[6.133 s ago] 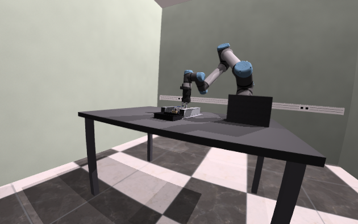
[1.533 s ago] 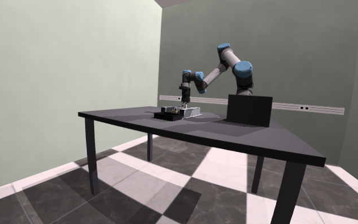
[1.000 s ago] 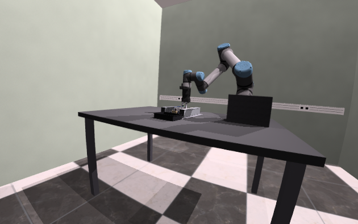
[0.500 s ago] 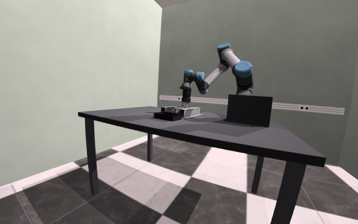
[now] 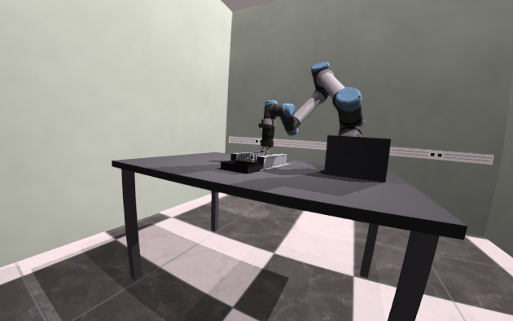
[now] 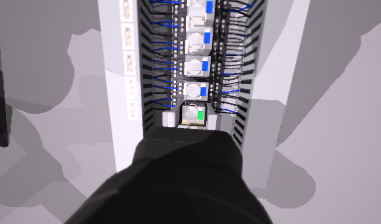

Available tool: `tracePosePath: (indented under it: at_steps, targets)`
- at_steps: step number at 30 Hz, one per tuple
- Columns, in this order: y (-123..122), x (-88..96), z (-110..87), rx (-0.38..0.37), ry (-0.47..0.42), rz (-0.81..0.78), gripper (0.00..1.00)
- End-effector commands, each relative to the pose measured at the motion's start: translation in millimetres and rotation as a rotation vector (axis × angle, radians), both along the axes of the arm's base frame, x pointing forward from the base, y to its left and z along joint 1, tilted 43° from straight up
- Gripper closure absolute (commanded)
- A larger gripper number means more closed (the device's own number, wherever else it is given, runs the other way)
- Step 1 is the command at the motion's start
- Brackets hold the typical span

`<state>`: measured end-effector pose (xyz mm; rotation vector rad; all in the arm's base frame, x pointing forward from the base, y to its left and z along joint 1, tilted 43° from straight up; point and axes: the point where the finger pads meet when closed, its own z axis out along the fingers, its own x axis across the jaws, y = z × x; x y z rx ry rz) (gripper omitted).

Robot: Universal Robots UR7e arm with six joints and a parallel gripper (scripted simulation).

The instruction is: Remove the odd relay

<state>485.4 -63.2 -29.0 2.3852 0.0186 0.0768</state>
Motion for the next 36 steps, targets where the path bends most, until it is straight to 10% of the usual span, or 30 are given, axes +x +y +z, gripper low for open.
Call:
tracePosePath:
  at_steps: [1,36]
  targets:
    - [0.4,0.1,0.5,0.0,-0.009,0.008,1.0]
    - [0.5,-1.4,0.6,0.0,-0.047,0.044,1.0]
